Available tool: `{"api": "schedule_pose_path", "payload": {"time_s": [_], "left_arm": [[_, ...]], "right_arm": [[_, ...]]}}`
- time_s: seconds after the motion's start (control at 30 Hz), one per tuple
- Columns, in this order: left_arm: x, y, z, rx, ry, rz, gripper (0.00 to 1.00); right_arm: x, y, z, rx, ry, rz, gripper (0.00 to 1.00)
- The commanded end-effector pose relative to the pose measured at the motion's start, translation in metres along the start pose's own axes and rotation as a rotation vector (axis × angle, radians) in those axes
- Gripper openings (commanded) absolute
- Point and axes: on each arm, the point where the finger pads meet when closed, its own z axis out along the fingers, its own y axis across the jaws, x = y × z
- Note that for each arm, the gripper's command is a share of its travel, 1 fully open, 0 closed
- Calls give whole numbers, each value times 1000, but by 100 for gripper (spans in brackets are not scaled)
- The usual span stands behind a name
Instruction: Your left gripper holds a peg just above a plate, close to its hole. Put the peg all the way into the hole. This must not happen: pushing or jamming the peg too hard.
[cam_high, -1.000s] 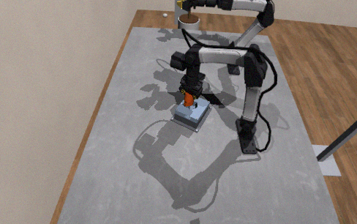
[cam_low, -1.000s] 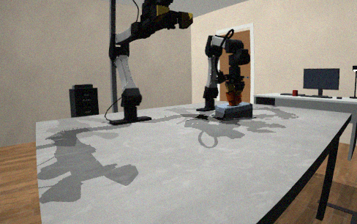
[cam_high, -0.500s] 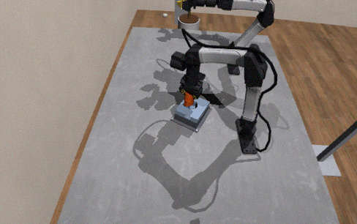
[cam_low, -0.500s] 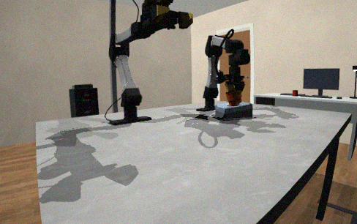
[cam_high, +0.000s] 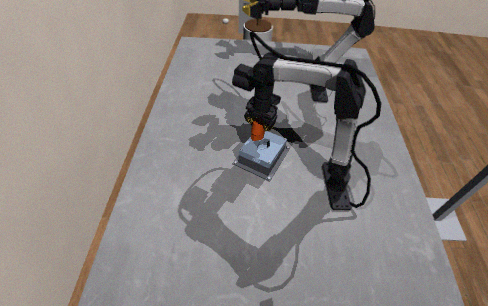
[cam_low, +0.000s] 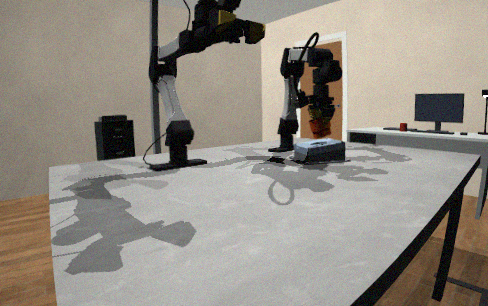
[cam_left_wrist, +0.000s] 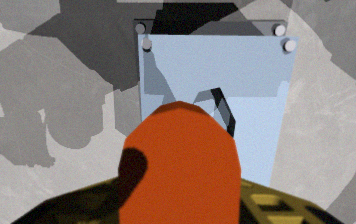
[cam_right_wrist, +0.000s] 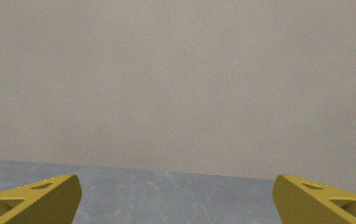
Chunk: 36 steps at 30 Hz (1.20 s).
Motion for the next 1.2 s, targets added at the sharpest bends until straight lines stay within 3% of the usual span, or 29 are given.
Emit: {"api": "schedule_pose_path", "payload": {"time_s": [0.0, 0.2, 0.37, 0.5, 0.57, 0.77, 1.0, 1.17], "left_arm": [[0, 0, -22, -30, 4, -5, 33], [-3, -4, -32, -12, 5, -9, 33], [-11, 0, -38, -8, -24, 8, 33], [-12, 1, -43, -55, -84, 32, 33], [-12, 1, -43, -55, -84, 32, 33], [-7, -15, -33, -40, -155, 30, 33], [-1, -23, -26, -22, -172, 10, 33], [-1, -23, -27, -24, -172, 8, 33]], "right_arm": [[5, 9, -3, -55, 30, -44, 100], [15, 23, -10, -84, 73, -31, 100], [27, 58, -29, -172, 133, -31, 100], [39, 101, -61, -307, 196, -36, 100], [39, 101, -61, -307, 196, -36, 100], [53, 157, -128, -546, 258, -77, 100], [68, 188, -199, -786, 297, -133, 100], [72, 192, -218, -853, 302, -150, 100]]}}
